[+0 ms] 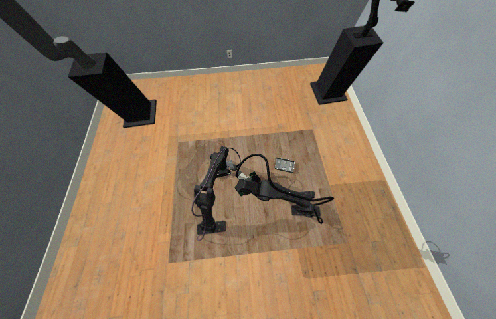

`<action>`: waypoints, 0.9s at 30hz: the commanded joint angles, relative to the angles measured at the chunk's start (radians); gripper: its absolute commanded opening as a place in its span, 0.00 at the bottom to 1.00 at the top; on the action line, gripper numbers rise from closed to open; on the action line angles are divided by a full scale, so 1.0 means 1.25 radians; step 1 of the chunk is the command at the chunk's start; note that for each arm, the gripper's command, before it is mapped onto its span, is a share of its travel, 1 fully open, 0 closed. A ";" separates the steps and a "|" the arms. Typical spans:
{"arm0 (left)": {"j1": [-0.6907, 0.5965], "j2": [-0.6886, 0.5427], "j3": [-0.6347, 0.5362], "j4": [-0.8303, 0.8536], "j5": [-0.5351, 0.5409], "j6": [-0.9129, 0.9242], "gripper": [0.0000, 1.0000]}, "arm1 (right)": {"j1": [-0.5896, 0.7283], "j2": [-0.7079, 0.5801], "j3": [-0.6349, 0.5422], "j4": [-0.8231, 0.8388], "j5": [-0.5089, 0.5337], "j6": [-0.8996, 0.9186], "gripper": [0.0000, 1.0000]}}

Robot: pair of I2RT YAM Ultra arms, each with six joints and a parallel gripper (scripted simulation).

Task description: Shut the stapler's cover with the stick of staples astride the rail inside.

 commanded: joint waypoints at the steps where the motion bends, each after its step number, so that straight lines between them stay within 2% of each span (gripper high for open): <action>1: -0.008 -0.013 0.028 -0.025 0.015 -0.006 0.00 | 0.003 -0.009 0.027 -0.009 0.012 0.010 1.00; 11: -0.003 -0.012 0.021 -0.016 0.008 -0.002 0.00 | 0.003 -0.009 0.027 -0.009 0.012 0.010 1.00; 13: -0.002 -0.013 0.021 0.003 0.021 -0.024 0.23 | 0.002 -0.012 0.027 0.003 0.009 0.005 1.00; 15: -0.002 -0.013 0.021 0.003 0.021 -0.024 0.23 | 0.002 -0.012 0.027 0.003 0.009 0.005 1.00; 22: 0.031 -0.071 -0.052 0.078 0.085 -0.218 1.00 | -0.107 -0.080 -0.059 0.128 -0.024 -0.056 1.00; 27: 0.053 -0.136 -0.139 0.149 0.116 -0.354 1.00 | -0.214 -0.146 -0.150 0.228 -0.050 -0.103 1.00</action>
